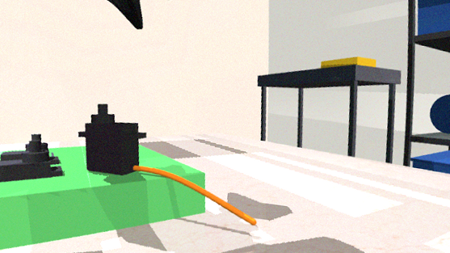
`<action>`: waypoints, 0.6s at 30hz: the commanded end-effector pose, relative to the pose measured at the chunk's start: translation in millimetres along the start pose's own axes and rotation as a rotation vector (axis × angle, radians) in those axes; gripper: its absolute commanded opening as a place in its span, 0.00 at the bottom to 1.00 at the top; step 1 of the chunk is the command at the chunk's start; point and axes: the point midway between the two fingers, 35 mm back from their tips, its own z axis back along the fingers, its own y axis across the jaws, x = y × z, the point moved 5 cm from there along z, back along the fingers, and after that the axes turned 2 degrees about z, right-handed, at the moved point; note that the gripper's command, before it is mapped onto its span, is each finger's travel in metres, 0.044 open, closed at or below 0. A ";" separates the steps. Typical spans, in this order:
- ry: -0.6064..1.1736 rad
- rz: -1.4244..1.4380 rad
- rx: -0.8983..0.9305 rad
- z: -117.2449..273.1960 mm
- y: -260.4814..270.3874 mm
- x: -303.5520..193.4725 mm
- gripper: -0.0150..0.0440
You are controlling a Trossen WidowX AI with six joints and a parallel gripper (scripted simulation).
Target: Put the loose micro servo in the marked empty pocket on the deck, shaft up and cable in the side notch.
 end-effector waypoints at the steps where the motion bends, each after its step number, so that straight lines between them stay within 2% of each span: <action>1: 0.017 -0.015 0.126 -10.8 17.3 -6.2 1.00; 18: 0.085 0.019 0.676 -30.6 102.9 -32.5 1.00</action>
